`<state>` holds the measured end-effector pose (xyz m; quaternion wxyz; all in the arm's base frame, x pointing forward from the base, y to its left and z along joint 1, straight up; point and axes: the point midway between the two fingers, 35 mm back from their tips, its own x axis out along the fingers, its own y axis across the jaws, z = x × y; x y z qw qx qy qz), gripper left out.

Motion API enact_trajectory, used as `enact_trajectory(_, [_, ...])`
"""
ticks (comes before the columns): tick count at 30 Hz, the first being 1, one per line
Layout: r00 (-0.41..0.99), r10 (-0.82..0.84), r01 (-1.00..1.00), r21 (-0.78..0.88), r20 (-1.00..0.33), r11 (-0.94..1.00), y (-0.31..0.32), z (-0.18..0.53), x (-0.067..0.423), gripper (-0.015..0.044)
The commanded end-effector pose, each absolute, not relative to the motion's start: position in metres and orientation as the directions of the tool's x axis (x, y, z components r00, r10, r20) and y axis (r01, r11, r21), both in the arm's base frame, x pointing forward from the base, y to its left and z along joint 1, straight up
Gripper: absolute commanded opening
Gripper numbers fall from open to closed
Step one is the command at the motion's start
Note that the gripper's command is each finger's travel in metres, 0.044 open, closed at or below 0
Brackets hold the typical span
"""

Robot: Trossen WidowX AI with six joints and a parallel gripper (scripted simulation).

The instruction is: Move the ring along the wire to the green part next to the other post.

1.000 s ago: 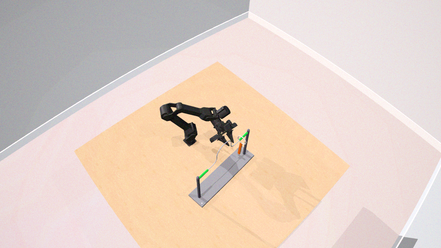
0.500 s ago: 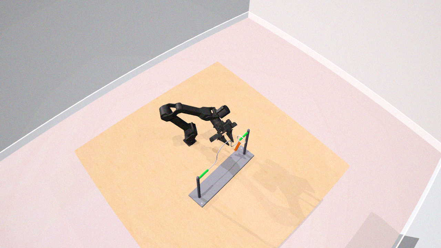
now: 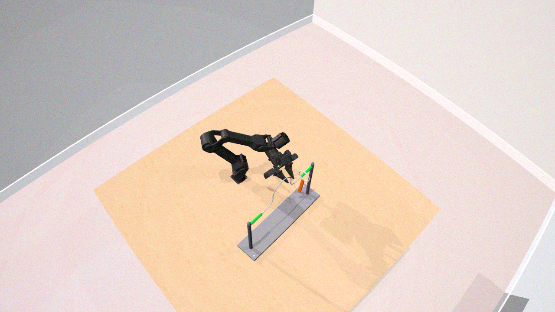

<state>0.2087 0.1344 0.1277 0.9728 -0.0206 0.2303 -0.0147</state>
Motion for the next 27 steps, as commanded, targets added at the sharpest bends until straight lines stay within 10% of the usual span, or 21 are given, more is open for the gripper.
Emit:
enact_trajectory(1, [0.896,-0.04,0.025,-0.04,-0.443,0.999,0.134,0.129,0.209,0.016])
enact_trajectory(12, [0.894,-0.038,0.019,-0.047,-0.447,0.999,0.136,0.15,0.164,0.044])
enact_trajectory(27, [0.894,-0.038,0.019,-0.047,-0.447,0.999,0.136,0.15,0.164,0.044])
